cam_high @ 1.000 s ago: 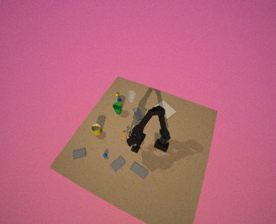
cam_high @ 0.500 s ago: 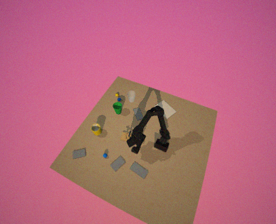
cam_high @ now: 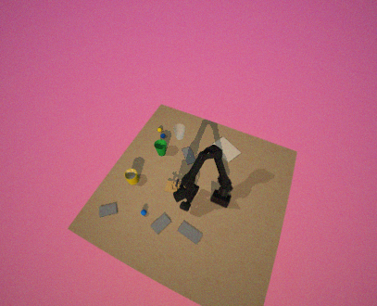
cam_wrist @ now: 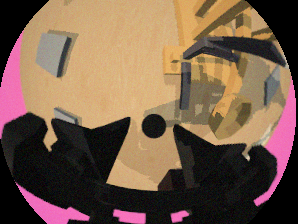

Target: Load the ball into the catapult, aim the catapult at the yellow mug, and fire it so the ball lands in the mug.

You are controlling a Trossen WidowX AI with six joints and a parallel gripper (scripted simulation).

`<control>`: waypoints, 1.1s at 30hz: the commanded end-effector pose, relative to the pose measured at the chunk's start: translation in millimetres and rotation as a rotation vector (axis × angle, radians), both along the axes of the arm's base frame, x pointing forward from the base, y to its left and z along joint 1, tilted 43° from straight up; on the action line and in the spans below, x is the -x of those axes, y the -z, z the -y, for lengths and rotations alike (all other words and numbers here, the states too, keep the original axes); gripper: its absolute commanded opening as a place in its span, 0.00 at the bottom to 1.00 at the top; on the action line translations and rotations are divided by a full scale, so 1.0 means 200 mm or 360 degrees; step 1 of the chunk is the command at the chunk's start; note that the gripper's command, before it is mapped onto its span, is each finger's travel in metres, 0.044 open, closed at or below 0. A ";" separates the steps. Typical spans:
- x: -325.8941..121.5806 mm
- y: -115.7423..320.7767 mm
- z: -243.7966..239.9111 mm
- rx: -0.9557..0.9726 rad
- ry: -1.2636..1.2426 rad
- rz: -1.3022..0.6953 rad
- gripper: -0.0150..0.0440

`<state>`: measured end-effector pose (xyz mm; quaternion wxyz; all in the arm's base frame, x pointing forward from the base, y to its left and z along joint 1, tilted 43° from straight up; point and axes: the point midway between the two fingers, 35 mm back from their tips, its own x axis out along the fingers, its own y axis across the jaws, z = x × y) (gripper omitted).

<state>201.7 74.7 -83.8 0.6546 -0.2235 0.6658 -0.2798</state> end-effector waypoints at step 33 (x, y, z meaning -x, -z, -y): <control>0.00 -0.39 -0.39 -0.0004 -0.0014 -0.0009 0.25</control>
